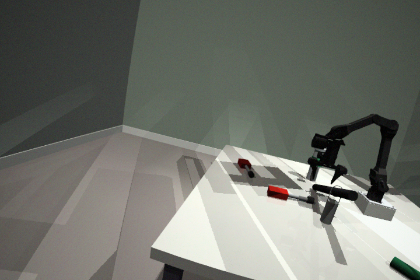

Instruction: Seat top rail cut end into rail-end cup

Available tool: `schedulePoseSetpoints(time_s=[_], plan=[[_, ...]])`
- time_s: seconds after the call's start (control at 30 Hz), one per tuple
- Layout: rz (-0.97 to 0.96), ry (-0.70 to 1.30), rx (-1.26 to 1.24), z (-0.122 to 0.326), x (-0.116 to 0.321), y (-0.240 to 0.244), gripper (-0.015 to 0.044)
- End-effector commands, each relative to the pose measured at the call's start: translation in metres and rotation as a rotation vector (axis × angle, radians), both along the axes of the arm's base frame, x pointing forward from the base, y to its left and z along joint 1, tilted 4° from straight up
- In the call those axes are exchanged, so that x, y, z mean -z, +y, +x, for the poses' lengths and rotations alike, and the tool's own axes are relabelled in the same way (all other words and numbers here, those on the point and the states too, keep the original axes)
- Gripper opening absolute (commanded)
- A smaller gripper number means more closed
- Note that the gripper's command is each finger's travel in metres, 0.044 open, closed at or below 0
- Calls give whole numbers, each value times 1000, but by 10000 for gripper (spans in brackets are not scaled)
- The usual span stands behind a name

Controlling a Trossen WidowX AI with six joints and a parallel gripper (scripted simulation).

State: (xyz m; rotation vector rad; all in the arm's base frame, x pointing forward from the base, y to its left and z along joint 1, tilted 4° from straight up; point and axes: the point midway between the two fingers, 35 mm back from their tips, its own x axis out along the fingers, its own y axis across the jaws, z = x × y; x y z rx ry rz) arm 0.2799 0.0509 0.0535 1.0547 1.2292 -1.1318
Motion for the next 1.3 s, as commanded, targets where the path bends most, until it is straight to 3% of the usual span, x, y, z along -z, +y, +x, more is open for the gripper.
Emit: schedulePoseSetpoints(time_s=[0.0,1.17,1.27], plan=[[1,6,0,-1,6,0,440],[1,6,0,-2,61,-4,440],[1,6,0,-2,61,-4,361]])
